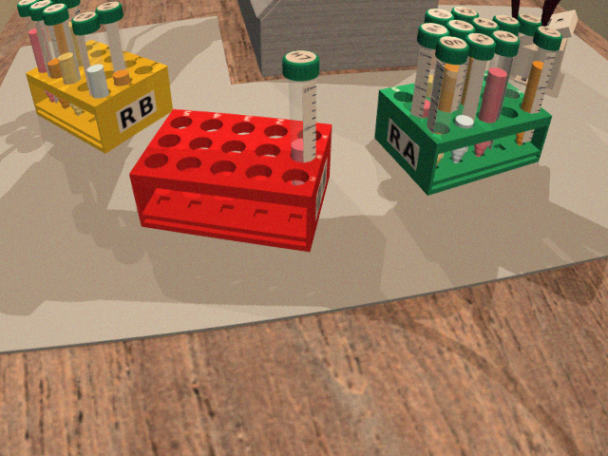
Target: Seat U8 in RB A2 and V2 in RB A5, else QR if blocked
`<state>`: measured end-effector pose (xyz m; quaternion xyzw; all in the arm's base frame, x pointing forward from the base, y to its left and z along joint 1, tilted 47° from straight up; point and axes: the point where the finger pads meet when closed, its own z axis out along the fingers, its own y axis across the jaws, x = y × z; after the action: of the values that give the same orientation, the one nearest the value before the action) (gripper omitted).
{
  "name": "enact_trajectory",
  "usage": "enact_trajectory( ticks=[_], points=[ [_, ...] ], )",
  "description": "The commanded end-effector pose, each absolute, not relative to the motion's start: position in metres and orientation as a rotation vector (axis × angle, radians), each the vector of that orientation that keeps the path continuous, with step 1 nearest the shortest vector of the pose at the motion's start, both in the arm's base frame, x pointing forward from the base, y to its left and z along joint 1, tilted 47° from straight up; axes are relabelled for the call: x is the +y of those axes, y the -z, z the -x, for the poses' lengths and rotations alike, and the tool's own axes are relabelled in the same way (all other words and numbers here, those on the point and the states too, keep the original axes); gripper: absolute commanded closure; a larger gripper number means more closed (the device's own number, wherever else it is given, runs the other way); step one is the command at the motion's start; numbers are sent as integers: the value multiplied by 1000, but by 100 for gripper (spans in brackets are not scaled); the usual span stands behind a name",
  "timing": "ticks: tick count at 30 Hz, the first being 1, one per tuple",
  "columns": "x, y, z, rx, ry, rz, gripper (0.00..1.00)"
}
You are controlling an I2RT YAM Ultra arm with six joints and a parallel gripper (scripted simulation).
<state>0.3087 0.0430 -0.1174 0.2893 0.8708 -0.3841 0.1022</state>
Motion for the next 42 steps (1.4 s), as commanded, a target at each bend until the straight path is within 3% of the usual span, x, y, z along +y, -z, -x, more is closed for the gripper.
enact_trajectory(
  ticks=[1,42],
  points=[
    [56,103,-317,2551,1102,-839,100],
    [82,86,-316,2566,1115,-840,100]
  ],
)
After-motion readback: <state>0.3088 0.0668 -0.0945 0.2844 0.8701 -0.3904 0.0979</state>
